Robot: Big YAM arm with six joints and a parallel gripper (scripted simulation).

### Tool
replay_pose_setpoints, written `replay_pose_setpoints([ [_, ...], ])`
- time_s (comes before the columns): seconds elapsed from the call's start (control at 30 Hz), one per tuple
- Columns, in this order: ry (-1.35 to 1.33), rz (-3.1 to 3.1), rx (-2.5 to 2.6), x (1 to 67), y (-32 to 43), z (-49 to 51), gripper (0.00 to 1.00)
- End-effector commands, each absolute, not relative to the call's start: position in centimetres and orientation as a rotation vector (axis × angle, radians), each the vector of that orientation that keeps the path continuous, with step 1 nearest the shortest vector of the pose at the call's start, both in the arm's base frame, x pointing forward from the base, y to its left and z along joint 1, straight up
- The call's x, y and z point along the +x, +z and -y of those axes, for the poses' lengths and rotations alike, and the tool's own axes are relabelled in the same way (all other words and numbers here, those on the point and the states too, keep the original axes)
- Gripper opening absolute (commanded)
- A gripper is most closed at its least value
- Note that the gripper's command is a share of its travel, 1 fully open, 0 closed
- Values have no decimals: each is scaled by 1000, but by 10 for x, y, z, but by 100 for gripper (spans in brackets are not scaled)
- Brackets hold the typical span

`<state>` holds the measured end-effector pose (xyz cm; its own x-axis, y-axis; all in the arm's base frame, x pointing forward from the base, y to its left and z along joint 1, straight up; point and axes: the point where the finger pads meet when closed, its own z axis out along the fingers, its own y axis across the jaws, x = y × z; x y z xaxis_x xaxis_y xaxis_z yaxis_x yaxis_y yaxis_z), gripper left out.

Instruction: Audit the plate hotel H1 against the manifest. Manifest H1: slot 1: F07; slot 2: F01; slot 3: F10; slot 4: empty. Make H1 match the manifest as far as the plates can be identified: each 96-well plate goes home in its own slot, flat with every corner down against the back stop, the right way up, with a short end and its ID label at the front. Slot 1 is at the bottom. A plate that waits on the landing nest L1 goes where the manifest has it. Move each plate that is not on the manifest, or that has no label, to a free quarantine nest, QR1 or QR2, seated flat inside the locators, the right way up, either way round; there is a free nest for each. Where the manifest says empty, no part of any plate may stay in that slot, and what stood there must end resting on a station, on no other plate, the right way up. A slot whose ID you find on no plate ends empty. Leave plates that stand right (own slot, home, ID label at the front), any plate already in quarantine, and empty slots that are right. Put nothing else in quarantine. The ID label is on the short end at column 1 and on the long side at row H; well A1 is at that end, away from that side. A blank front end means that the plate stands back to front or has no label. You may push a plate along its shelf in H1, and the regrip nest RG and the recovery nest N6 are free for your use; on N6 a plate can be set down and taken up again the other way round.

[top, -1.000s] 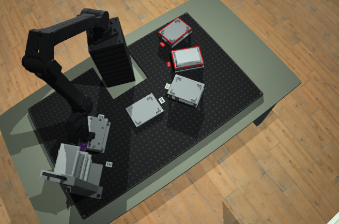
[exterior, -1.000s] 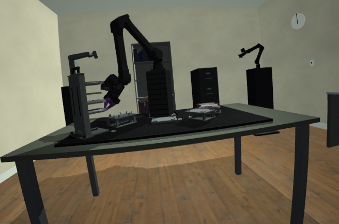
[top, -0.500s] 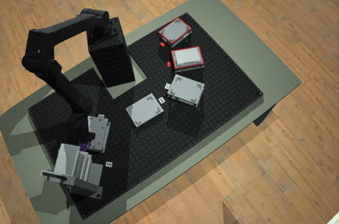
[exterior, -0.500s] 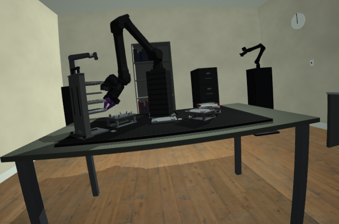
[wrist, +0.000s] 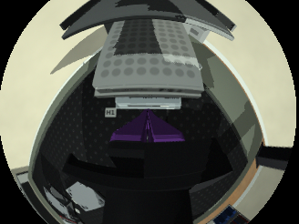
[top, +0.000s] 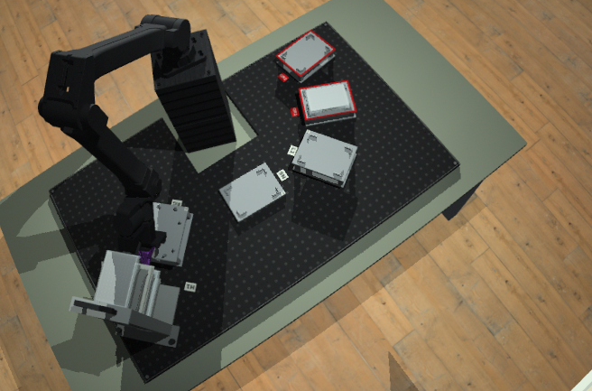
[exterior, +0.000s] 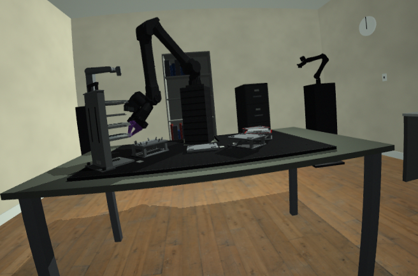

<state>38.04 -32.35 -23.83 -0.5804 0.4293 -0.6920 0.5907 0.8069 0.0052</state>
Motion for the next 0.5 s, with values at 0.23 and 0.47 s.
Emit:
replay_pose_setpoints([
  [0.23,-315,-2209,728,406,-212,339,0],
  [0.47,-323,-2191,724,406,-208,341,0],
])
